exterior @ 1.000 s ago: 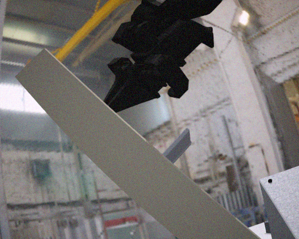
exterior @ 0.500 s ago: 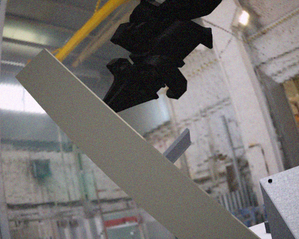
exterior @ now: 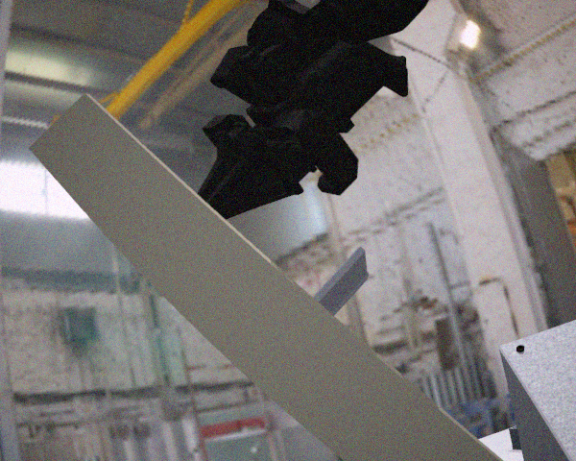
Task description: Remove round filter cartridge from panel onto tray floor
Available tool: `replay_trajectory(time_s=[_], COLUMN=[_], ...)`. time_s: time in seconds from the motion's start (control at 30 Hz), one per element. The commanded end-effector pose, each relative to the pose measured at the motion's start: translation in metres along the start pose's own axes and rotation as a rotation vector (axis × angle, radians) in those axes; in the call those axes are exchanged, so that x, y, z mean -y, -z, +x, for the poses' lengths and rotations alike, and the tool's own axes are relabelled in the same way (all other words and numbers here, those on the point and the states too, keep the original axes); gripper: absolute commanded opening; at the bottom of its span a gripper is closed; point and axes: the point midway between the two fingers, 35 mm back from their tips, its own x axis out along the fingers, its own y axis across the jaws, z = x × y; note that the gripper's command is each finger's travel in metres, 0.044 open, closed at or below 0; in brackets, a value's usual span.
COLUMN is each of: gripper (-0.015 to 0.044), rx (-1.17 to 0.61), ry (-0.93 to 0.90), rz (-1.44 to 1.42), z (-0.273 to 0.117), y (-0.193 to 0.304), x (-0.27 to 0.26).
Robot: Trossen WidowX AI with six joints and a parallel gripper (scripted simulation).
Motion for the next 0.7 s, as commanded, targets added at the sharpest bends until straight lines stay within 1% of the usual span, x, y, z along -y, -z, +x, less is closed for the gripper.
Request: replay_trajectory(time_s=[0.0, 0.67], gripper=[0.01, 0.01], rx=[-0.003, -0.003], ry=[0.002, 0.002], rz=[0.004, 0.004], z=[0.0029, 0.0118], y=[0.0009, 0.0008], x=[0.0001, 0.0001])
